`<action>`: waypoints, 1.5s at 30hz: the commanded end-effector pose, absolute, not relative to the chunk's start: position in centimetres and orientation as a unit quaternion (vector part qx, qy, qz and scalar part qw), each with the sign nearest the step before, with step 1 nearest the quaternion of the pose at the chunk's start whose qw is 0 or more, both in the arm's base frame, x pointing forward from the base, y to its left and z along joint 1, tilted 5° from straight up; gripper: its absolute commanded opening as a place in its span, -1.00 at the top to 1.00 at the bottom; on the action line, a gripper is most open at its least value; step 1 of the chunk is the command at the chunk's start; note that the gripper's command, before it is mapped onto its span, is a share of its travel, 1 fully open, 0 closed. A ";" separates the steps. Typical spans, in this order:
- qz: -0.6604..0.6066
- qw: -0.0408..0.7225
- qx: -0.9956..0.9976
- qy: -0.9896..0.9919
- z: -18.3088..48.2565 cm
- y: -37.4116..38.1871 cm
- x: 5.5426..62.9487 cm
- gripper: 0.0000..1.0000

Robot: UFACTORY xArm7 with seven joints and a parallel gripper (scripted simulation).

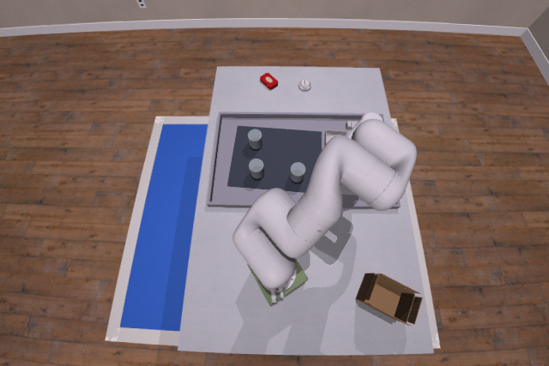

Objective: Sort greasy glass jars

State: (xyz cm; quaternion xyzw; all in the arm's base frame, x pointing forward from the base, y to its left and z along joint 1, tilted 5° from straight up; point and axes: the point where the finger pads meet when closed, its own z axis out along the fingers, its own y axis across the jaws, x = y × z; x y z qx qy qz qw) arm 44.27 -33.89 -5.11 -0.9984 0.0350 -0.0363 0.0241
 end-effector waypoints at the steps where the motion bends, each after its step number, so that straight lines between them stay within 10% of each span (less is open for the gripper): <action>1: -0.038 0.023 -0.998 0.035 -5.4 -34.0 44.4 1.00; 16: -0.038 0.023 -0.998 0.035 -6.5 -34.0 44.5 1.00; 17: -0.038 0.023 -0.998 0.035 -6.5 -34.0 44.5 -1.00; 45: -0.038 0.023 -0.998 0.035 -3.8 -34.1 44.3 -1.00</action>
